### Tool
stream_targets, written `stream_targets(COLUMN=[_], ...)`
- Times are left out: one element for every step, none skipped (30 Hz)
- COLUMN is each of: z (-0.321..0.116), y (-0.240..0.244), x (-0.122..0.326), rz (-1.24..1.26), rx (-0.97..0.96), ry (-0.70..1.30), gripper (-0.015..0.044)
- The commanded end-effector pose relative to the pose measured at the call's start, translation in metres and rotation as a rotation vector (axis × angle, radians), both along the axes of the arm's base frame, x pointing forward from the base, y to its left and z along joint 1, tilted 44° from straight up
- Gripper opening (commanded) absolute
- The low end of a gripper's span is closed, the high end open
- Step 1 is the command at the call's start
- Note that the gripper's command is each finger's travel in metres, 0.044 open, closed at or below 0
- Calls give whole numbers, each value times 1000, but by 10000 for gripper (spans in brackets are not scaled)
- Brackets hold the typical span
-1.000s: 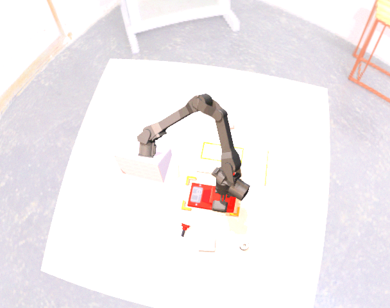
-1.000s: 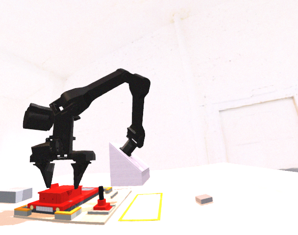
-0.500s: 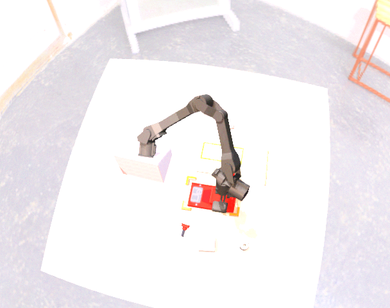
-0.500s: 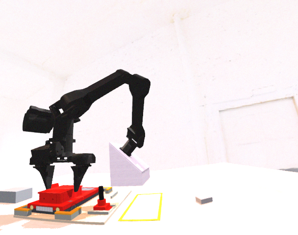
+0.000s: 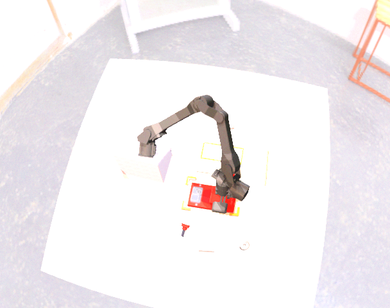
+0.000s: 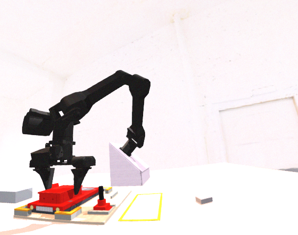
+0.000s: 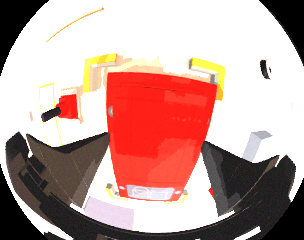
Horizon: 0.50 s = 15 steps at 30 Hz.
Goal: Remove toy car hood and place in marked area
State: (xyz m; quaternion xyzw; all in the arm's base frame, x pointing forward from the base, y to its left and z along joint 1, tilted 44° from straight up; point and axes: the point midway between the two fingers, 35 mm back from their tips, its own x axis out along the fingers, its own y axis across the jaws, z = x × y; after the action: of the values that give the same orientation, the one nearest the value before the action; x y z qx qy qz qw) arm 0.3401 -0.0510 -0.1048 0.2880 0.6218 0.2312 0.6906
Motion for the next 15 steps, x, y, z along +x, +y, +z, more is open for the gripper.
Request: stream_targets(z=[0,0,0,0,0,0,0,0,0,0,0,0,0,0,0], y=[0,0,0,0,0,0,0,0,0,0,0,0,0,0,0], x=[0,0,0,0,0,0,0,0,0,0,0,0,0,0,0], rz=[0,0,0,0,0,0,0,0,0,0,0,0,0,0,0], rx=[0,0,0,0,0,0,0,0,0,0,0,0,0,0,0], ry=[0,0,0,0,0,0,0,0,0,0,0,0,0,0,0], gripper=[414,388,361,355,348,341,335,328,321,315,308,301,295,268,242])
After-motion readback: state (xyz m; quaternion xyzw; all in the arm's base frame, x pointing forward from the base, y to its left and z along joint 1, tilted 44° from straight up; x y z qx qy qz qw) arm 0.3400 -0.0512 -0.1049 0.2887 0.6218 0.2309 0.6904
